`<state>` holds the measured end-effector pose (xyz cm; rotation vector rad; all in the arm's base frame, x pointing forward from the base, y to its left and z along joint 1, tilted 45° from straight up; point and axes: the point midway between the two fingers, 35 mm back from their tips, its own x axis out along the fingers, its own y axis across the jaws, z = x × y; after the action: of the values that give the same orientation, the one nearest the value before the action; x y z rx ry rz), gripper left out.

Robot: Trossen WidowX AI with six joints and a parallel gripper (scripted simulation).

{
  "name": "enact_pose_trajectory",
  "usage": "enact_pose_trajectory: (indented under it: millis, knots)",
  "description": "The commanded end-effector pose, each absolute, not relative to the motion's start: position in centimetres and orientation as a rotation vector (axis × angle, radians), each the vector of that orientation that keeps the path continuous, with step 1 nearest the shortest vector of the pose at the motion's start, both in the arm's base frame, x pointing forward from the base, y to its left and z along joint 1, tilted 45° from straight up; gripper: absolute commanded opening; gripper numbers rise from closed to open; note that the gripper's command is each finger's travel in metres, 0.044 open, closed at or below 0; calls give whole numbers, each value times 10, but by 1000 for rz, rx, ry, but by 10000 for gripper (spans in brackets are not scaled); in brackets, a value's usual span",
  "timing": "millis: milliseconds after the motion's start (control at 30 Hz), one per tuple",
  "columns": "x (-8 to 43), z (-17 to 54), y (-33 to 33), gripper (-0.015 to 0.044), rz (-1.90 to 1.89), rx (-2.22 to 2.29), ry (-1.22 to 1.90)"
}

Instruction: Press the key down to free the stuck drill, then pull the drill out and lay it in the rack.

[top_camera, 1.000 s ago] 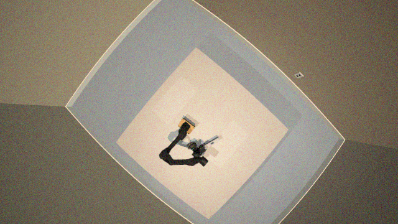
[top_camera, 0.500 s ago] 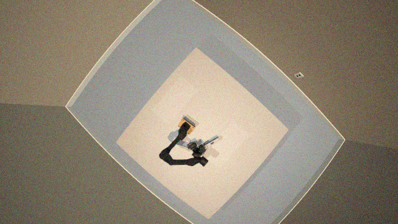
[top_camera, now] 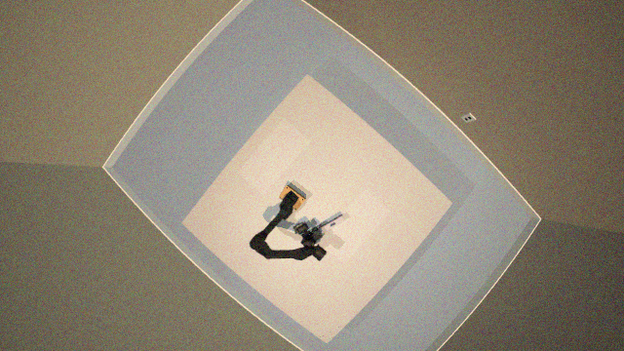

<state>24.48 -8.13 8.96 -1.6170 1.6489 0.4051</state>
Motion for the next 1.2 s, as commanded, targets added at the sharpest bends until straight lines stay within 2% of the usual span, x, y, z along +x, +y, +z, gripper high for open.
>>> enact_pose_trajectory:
  millis: [0, 1167]
  knots:
    - [245, 90, -79, 0, 407, -1614, 1640]
    - [232, 120, -111, 0, 405, -1616, 1641]
